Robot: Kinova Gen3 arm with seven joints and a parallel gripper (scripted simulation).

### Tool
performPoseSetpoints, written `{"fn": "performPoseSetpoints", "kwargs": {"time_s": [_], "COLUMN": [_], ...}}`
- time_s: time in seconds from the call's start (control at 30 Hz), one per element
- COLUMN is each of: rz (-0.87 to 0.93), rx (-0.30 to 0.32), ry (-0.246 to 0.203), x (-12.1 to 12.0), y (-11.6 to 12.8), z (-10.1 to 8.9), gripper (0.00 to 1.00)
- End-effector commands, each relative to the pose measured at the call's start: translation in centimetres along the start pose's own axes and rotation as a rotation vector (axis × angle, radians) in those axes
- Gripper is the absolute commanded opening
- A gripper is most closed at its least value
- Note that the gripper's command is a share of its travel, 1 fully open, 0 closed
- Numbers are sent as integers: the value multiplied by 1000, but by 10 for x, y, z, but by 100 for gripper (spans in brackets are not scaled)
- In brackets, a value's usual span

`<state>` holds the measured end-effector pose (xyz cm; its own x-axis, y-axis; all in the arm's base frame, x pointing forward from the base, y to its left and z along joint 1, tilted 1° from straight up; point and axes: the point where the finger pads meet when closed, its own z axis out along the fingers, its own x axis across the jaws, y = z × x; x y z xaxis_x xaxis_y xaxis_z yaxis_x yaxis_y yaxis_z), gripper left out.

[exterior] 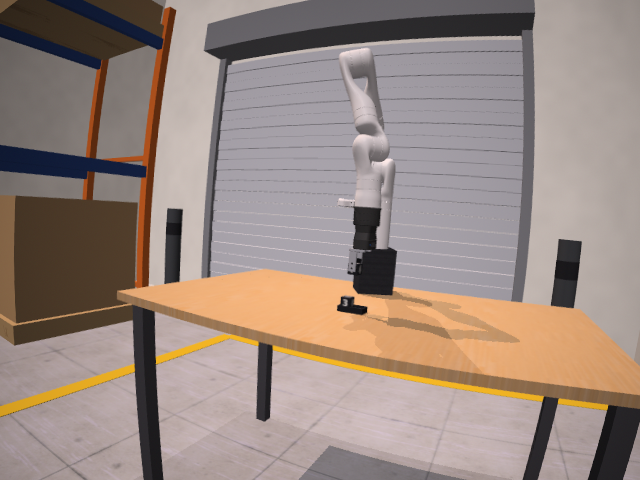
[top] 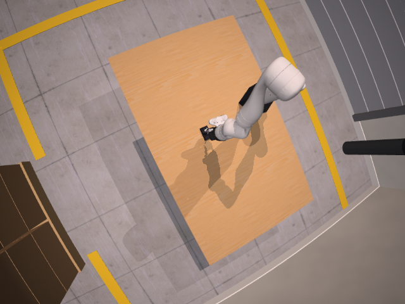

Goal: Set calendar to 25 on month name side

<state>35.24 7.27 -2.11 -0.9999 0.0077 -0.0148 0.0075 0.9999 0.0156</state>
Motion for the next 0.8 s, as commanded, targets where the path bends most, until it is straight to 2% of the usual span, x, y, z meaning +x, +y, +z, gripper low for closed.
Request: {"fn": "performPoseSetpoints", "kwargs": {"time_s": [0.0,0.5,0.77], "rz": [-44,-44,-44], "rx": [2,2,2], "ry": [-7,-7,-7], "x": [1,1,0], "y": [20,20,20], "z": [-2,-1,12], "gripper": [60,60,60]}}
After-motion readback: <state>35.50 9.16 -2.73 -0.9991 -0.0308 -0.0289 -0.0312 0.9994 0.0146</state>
